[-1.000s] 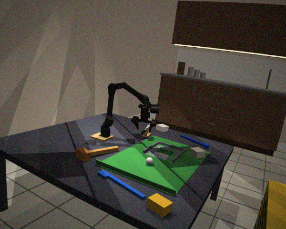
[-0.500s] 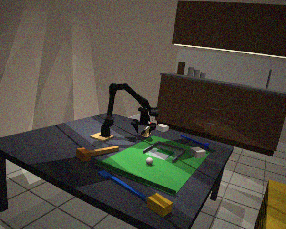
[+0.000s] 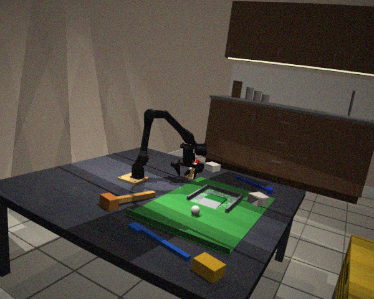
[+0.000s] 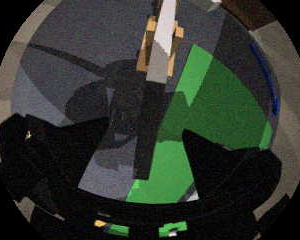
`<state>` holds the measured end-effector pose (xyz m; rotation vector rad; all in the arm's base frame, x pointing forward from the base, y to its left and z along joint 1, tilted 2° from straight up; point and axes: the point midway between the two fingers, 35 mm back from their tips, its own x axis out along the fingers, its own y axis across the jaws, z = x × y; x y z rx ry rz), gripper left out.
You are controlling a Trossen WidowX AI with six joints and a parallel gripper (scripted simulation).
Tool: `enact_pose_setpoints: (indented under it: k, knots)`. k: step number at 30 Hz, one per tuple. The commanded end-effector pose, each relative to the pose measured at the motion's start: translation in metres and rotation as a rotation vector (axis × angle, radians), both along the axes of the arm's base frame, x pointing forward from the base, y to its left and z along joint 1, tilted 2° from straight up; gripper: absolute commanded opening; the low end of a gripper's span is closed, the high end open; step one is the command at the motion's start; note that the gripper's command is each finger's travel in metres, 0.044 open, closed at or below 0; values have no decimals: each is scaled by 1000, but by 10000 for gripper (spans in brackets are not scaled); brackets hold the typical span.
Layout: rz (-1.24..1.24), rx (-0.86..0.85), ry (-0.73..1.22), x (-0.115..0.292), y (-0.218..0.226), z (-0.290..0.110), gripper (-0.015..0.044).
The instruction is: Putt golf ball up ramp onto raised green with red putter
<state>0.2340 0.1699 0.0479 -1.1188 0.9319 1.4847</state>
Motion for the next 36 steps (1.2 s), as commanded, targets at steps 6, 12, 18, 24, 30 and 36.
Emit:
enact_pose_setpoints:
  k: [6, 12, 18, 24, 30, 36]
  knots:
    - [0, 1, -1, 0, 0, 1, 230]
    - [0, 1, -1, 0, 0, 1, 72]
    - [0, 1, -1, 0, 0, 1, 0]
    - [0, 1, -1, 2, 1, 9, 0]
    - [0, 1, -1, 5, 2, 38, 0]
    - [0, 0, 0, 4, 2, 71, 0]
